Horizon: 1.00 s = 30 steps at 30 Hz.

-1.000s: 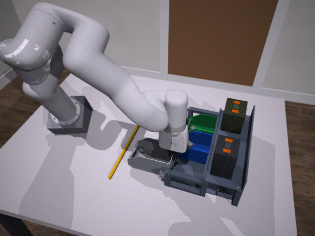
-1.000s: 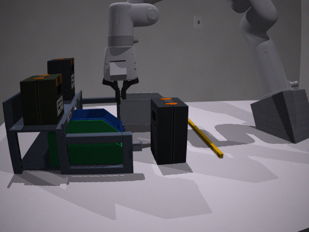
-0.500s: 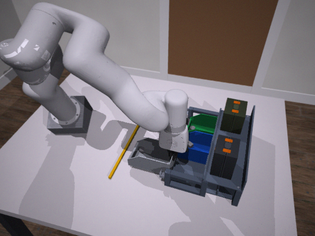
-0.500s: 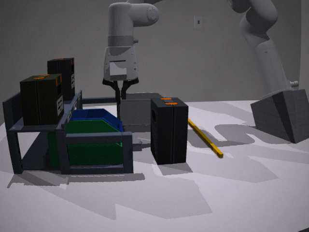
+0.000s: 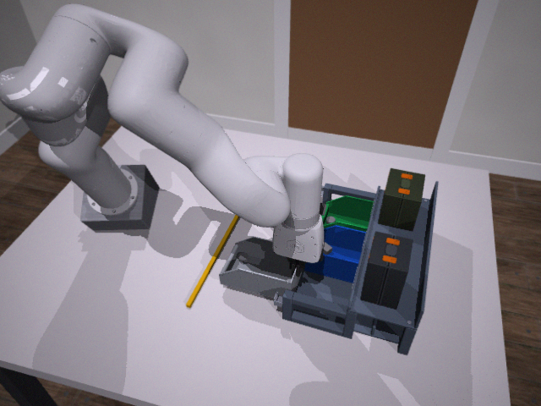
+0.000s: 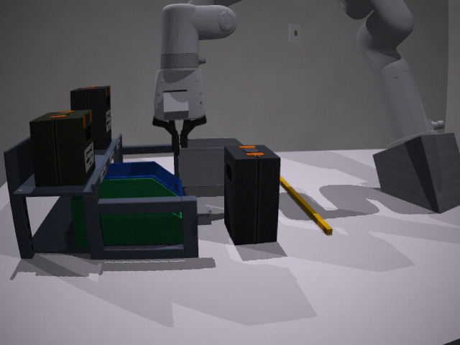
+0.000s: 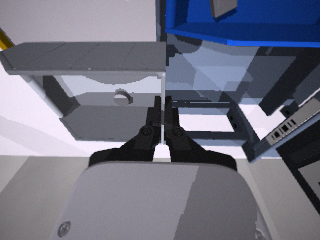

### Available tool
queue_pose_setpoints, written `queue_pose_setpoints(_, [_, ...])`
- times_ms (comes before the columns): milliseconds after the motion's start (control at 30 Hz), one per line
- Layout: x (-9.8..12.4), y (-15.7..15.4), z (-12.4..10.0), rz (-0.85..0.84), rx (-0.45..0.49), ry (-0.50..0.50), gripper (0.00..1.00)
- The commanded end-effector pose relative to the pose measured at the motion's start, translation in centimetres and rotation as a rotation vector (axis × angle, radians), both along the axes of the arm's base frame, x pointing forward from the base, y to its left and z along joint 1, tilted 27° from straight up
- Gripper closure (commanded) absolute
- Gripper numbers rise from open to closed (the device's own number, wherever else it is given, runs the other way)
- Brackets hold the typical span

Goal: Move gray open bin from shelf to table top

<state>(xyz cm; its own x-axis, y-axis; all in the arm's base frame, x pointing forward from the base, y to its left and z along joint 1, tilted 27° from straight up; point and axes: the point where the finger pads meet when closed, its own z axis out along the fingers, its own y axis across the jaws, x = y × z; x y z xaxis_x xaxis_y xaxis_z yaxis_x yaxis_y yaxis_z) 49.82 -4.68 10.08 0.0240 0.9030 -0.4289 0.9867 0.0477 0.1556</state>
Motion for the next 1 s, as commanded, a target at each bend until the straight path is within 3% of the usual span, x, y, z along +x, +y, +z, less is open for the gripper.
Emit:
queue_pose_setpoints(0, [0.12,0.06,0.16,0.001,0.0,-0.004,1.0])
queue_pose_setpoints(967, [0.05,0.27,0.61,0.001,0.0,-0.004,1.0])
